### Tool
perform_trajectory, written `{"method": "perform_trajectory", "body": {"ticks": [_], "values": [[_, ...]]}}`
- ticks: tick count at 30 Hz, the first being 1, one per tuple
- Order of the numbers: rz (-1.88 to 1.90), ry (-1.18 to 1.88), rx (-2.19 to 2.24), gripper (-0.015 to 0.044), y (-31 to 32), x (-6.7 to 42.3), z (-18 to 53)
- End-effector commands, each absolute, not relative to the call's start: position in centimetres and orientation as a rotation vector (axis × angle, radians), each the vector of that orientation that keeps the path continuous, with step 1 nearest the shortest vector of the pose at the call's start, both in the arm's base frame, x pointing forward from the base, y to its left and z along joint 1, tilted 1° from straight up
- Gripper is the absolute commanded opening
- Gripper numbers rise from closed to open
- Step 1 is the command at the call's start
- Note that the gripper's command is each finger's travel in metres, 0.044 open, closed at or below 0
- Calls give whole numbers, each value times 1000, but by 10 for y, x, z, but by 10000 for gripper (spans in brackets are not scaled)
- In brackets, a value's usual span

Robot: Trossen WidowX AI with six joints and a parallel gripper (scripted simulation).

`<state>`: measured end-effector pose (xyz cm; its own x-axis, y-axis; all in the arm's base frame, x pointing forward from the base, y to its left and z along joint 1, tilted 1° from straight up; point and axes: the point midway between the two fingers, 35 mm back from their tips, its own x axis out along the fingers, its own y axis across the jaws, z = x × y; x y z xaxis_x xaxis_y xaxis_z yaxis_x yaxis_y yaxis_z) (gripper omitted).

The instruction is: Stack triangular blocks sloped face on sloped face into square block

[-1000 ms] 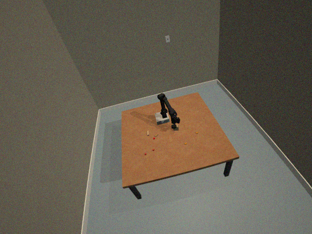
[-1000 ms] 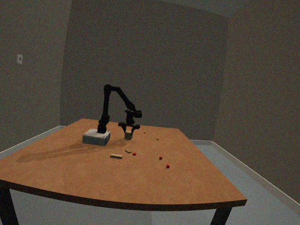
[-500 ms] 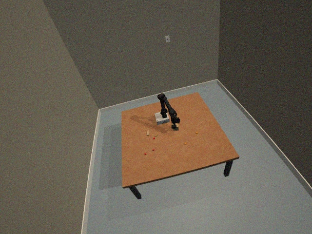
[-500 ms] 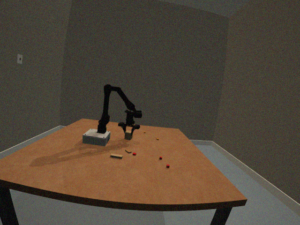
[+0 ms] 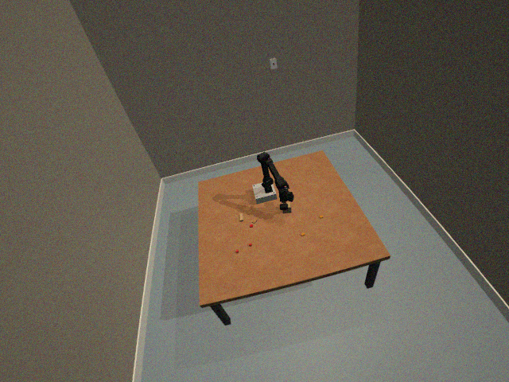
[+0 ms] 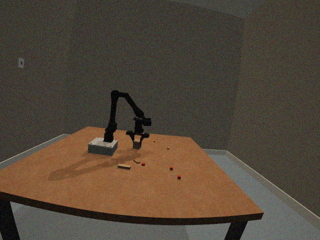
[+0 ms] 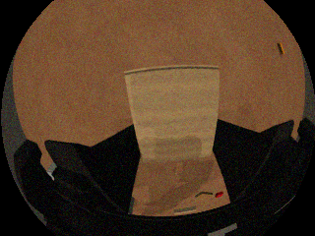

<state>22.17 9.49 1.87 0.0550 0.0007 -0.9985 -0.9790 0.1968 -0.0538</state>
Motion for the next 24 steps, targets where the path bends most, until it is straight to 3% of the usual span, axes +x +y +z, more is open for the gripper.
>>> {"method": "perform_trajectory", "body": {"ticks": [1,3,20,24], "values": [[1021,1253,-1084,0,95,222,19],[1018,1253,-1084,0,94,222,19],[1026,1252,-1084,440,95,222,19],[1026,1252,-1084,440,95,222,19]]}}
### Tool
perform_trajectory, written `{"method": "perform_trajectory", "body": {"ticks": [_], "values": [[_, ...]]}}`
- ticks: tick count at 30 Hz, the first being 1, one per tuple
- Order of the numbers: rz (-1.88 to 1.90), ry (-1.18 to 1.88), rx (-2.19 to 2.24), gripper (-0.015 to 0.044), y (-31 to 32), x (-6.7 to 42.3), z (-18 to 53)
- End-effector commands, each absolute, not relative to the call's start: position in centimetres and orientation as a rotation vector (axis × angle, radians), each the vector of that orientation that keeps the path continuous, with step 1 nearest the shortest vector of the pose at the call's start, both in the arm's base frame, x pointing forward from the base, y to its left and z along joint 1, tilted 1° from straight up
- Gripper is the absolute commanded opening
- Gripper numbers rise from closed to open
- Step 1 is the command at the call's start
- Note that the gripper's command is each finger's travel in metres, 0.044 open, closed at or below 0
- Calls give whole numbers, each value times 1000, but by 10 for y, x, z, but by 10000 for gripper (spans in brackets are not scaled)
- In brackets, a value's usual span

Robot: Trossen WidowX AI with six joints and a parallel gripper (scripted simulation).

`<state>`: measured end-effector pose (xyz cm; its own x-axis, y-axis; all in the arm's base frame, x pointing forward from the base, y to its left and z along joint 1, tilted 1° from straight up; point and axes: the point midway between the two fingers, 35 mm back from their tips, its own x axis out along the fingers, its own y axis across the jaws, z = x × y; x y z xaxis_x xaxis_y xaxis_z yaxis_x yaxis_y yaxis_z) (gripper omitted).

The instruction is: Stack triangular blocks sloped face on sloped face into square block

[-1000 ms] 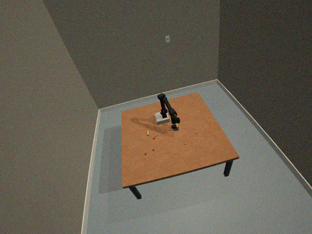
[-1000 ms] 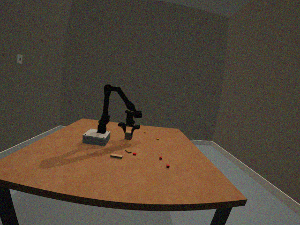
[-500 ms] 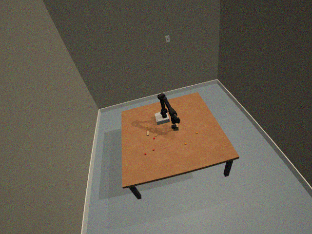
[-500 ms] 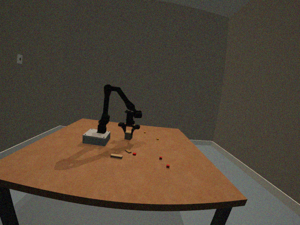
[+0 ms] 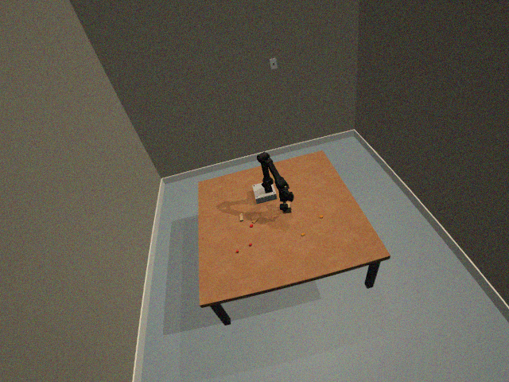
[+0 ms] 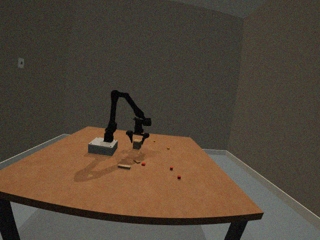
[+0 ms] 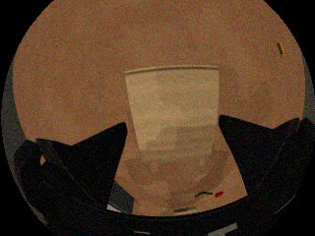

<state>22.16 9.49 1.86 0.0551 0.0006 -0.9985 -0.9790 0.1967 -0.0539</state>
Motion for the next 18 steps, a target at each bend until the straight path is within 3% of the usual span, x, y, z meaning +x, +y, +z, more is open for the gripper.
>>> {"method": "perform_trajectory", "body": {"ticks": [1,5,11,18], "values": [[1026,1252,-1084,440,95,222,19],[1026,1251,-1084,440,97,224,38],[1026,1251,-1084,440,95,217,126],[1022,1228,-1088,440,97,220,127]]}}
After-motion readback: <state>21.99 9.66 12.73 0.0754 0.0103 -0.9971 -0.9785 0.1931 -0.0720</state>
